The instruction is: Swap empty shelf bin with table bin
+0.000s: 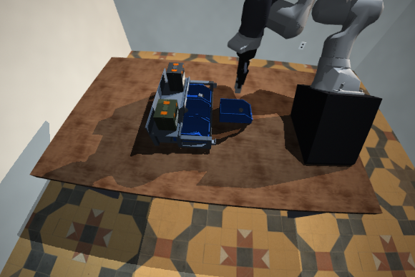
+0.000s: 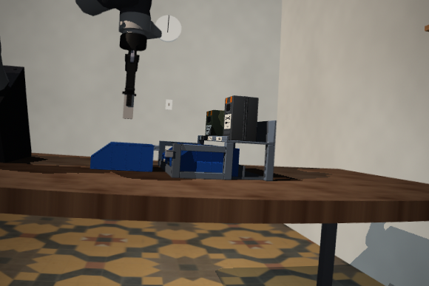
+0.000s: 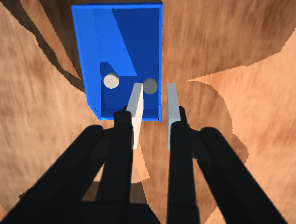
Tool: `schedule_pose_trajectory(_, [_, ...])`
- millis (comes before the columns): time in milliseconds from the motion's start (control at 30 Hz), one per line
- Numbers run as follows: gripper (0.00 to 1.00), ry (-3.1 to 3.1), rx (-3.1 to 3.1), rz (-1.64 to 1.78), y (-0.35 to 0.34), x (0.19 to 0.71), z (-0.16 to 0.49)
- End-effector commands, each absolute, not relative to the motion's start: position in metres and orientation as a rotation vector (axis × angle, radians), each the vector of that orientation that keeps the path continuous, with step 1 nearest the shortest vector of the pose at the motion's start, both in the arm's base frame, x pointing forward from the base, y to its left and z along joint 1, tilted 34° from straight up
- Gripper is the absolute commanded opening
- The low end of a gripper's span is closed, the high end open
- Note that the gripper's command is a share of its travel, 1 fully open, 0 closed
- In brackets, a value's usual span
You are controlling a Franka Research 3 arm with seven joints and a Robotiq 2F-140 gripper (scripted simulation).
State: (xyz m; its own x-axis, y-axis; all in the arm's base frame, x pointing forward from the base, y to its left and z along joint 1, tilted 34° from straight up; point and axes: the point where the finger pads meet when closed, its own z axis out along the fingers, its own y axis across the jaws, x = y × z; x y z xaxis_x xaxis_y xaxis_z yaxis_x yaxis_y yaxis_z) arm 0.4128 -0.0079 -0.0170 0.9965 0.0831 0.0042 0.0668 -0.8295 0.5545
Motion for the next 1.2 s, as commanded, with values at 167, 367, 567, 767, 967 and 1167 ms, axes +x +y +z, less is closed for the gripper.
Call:
schedule_pose_trajectory(167, [0.15,0.104,2.546,0.028,-0.0090,0.4098,-0.0144])
schedule_pose_trajectory(367, [0.15,0.104,2.546,0.028,-0.0088,0.4098,-0.0141])
schedule_pose_trajectory(567, [0.00,0.104,2.546,0.028,-0.0088,0.4098,-0.0141])
schedule_pose_trajectory(767, [0.00,0.104,2.546,0.028,-0.0088,0.4098,-0.0141])
schedule_pose_trajectory(967, [0.00,0.104,2.546,0.028,-0.0088,0.4098,-0.0141])
schedule_pose_trajectory(1167, [0.00,0.104,2.546,0.028,-0.0088,0.4098,-0.0141])
